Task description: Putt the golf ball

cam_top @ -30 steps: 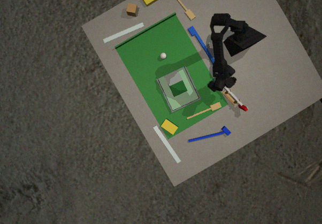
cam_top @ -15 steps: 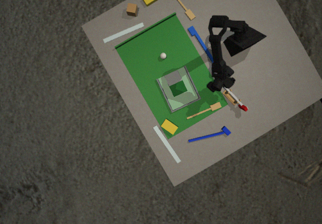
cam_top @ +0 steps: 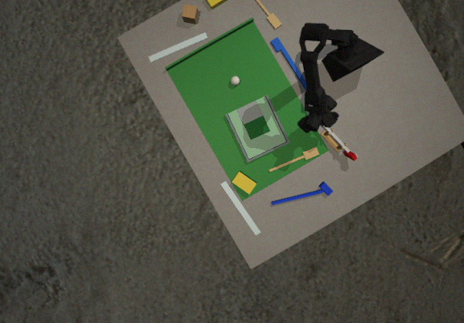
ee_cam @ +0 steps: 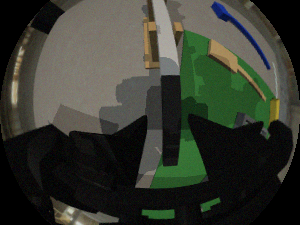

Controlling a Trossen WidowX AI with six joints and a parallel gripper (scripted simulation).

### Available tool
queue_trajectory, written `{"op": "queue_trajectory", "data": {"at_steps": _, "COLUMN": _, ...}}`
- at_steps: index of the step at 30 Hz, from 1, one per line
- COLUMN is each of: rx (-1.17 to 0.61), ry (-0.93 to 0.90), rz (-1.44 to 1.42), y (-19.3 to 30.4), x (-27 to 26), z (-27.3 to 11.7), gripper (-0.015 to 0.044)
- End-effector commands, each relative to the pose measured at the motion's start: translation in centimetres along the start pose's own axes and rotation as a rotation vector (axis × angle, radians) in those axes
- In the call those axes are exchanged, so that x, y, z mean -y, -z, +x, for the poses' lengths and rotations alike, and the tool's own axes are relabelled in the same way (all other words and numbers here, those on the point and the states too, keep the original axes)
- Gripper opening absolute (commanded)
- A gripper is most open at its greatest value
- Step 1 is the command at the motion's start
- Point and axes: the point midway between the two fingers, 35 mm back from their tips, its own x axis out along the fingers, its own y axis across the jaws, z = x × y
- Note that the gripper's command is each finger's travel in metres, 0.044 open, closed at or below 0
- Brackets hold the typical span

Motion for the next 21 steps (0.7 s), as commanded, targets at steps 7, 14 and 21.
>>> {"op": "queue_trajectory", "data": {"at_steps": 7, "rx": 0.000, "ry": 0.000, "rz": 0.001, "y": 0.0, "x": 0.0, "z": 0.0, "gripper": 0.0033}}
{"op": "queue_trajectory", "data": {"at_steps": 14, "rx": 0.001, "ry": 0.000, "rz": 0.001, "y": -0.1, "x": 0.1, "z": -0.4, "gripper": 0.0000}}
{"op": "queue_trajectory", "data": {"at_steps": 21, "rx": 0.006, "ry": 0.000, "rz": -0.001, "y": -1.6, "x": 0.5, "z": -5.0, "gripper": 0.0000}}
